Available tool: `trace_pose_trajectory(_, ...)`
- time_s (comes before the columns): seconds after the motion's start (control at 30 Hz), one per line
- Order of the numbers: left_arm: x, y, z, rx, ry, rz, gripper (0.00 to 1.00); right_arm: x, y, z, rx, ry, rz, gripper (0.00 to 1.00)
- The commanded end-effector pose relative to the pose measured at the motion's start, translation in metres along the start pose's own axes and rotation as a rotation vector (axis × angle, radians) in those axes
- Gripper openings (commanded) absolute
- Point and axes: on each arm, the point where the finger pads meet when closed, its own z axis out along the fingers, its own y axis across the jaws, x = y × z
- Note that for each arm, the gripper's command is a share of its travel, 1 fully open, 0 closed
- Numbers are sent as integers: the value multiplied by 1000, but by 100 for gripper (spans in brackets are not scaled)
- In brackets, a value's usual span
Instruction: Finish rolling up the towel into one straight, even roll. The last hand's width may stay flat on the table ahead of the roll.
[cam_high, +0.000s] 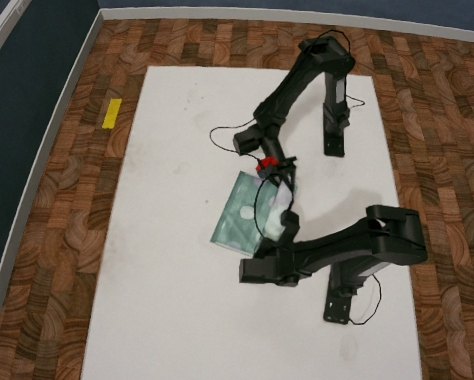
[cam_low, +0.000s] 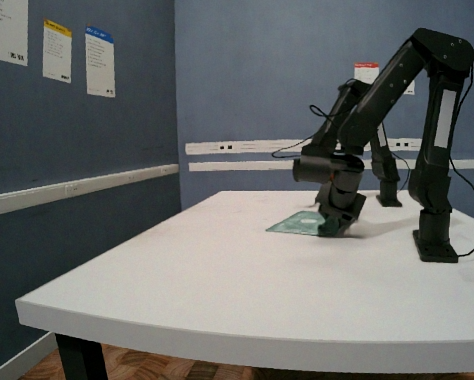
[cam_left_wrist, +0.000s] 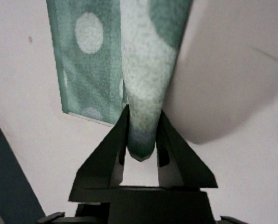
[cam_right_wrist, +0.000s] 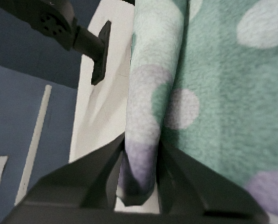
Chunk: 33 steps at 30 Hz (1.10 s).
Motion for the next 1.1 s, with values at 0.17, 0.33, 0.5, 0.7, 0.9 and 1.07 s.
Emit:
trace_pose_trajectory(0.17,-5,1,2,2,-26,-6,31,-11,1,-3,-16,-30,-20,30)
trace_pose_trajectory(0.33,-5,1,2,2,-26,-6,30,-11,1,-4,-16,-30,-20,33)
trace_pose_trajectory(0.5,-5,1,2,2,-26,-6,30,-13,4,-6,-16,-30,-20,52)
trace_pose_trajectory(0.7,-5,1,2,2,-26,-6,30,-15,7,-9,-16,-30,-20,67)
trace_pose_trajectory(0.9,-5,1,2,3,-26,-7,30,-16,9,-11,-16,-30,-20,85)
trace_pose_trajectory(1.07,-5,1,2,32,-24,-30,30,-15,9,-28,-16,-30,-20,85)
